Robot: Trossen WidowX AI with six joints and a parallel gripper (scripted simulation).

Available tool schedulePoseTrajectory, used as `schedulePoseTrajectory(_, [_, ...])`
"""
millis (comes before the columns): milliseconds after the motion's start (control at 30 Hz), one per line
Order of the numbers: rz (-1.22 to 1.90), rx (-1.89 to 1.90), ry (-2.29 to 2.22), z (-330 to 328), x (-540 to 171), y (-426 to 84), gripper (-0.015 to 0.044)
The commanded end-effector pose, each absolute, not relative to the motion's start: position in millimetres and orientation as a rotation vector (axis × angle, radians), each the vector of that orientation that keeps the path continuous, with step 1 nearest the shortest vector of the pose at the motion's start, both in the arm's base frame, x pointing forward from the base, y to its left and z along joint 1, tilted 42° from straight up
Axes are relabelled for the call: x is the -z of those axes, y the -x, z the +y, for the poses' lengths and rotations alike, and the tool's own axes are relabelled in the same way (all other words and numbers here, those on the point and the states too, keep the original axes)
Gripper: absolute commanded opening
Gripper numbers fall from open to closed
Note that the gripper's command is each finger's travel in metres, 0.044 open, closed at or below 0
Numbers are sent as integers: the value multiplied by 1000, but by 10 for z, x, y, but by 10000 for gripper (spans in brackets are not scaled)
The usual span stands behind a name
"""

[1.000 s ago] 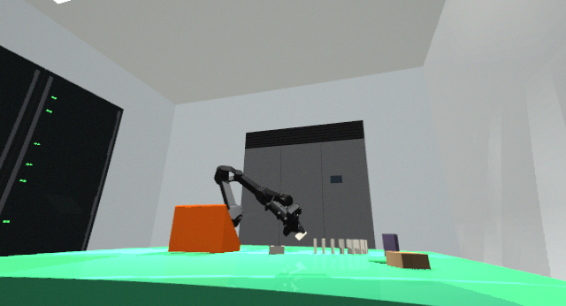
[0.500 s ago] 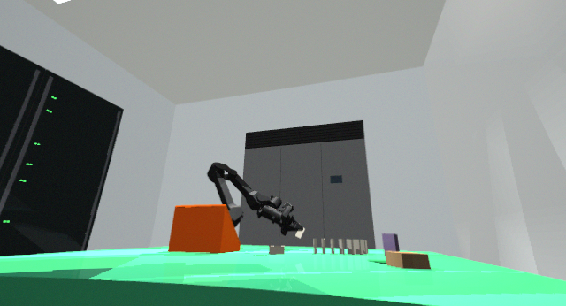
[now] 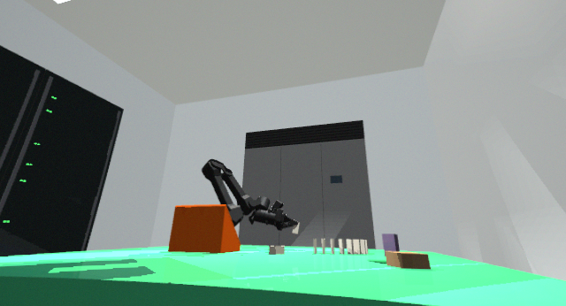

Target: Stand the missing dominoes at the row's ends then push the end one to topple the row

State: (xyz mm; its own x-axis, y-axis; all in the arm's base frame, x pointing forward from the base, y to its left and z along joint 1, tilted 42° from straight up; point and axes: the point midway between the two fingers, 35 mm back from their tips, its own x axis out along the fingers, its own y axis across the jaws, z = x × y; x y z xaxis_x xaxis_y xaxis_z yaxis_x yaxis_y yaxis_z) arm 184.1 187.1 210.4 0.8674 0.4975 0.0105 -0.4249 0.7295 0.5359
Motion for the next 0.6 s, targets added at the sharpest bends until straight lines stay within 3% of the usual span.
schedulePoseTrajectory(0, [98,-497,-663,1771,-2069,-1767,23])
schedulePoseTrajectory(567, [76,-490,-724,1713,-2063,-1732,23])
